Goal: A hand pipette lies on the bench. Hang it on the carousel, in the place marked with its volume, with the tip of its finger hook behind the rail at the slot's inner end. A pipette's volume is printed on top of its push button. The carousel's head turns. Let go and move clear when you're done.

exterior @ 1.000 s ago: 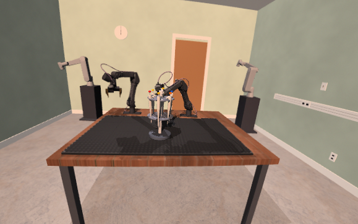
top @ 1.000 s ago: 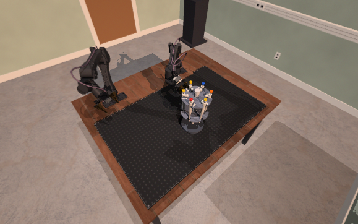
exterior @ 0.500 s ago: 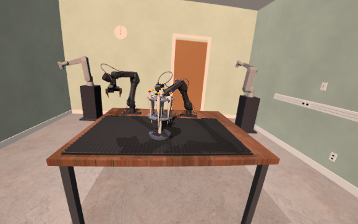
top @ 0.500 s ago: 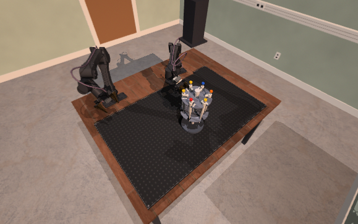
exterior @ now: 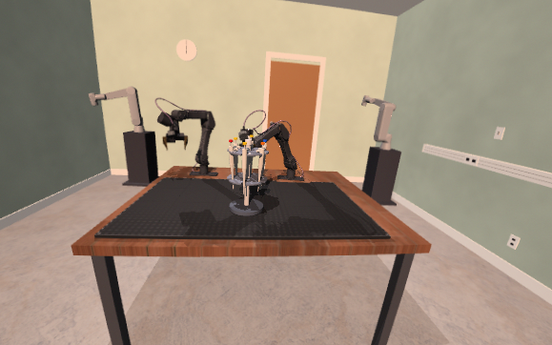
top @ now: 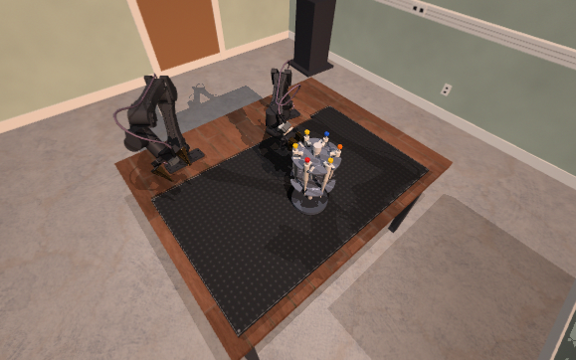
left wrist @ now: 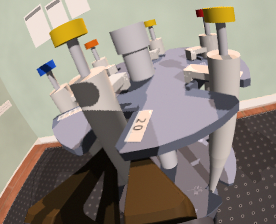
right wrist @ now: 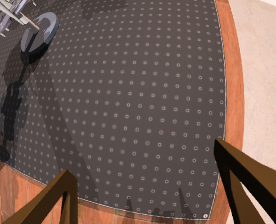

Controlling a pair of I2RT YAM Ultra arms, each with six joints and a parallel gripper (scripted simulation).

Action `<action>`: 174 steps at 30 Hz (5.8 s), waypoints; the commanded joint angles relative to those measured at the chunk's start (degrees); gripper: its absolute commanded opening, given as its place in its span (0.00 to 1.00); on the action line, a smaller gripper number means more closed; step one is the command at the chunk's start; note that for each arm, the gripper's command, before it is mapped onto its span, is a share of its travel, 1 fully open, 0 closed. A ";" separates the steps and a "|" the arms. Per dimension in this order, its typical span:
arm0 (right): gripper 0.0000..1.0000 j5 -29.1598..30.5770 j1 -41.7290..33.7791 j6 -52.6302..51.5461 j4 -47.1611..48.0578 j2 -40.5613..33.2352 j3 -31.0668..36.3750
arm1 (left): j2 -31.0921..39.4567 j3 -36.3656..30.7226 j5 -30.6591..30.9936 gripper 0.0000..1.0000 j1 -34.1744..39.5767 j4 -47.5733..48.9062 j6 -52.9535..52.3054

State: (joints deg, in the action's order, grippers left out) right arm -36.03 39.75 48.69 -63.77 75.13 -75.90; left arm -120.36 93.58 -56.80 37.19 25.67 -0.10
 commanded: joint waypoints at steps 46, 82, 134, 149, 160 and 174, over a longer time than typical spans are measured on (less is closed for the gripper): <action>1.00 -1.08 0.47 0.39 0.60 0.34 -0.95 | -0.46 -1.03 -1.45 0.12 0.54 4.17 0.43; 1.00 -1.08 0.47 0.39 0.60 0.34 -0.95 | 3.30 -6.72 -3.94 0.50 3.26 5.98 0.40; 1.00 -1.08 0.47 0.39 0.60 0.34 -0.95 | 35.54 -28.25 11.65 1.00 1.35 -27.33 14.18; 1.00 -1.08 0.47 0.39 0.60 0.34 -0.95 | 47.55 -25.15 43.31 1.00 -18.21 -56.66 8.55; 1.00 -1.08 0.47 0.39 0.60 0.34 -0.95 | 50.36 -19.68 61.90 1.00 -35.33 -71.14 -5.29; 1.00 -1.08 0.47 0.39 0.60 0.34 -0.95 | 52.17 -21.51 78.11 1.00 -58.32 -77.37 -22.66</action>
State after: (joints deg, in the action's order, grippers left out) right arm -36.03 39.75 48.69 -63.77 75.13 -75.90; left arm -68.58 71.02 15.70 -18.28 -48.88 -17.23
